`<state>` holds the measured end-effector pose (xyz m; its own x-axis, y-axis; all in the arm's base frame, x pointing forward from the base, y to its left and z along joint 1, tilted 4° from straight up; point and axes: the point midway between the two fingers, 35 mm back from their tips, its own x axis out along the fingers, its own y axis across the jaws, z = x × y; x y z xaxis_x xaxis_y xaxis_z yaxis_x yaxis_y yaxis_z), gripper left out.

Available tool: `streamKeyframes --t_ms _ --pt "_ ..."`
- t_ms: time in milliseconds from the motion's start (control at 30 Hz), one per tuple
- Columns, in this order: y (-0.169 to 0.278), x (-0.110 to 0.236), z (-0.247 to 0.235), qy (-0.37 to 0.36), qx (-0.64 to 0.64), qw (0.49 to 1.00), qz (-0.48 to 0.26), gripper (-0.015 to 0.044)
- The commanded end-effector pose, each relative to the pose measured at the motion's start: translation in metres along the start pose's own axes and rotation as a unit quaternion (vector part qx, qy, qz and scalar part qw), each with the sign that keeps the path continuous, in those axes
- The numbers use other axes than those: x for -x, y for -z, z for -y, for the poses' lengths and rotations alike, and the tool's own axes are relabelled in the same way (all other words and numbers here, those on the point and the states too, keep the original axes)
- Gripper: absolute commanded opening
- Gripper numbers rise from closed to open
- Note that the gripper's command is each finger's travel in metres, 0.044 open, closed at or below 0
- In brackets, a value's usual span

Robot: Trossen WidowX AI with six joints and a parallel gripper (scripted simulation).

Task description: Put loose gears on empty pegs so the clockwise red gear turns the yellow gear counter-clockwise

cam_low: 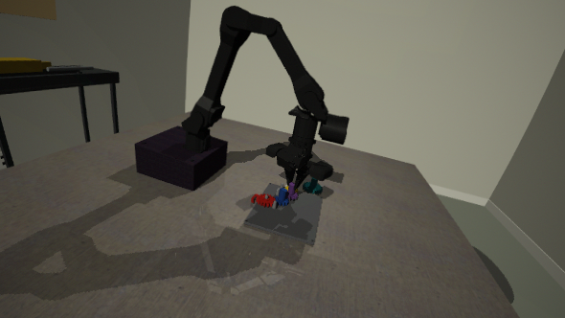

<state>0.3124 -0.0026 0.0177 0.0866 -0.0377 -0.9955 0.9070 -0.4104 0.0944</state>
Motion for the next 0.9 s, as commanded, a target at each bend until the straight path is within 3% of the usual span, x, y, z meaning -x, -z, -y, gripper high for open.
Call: streamKeyframes --t_ms 0,467,867 --pt "0.0008 -0.001 0.0 0.0 0.036 0.999 -0.001 0.0" --pt "0.0 -0.0039 0.0006 0.0 0.217 0.976 -0.001 0.0" --pt "0.0011 -0.0066 0.0005 0.0 0.134 0.991 -0.001 0.0"
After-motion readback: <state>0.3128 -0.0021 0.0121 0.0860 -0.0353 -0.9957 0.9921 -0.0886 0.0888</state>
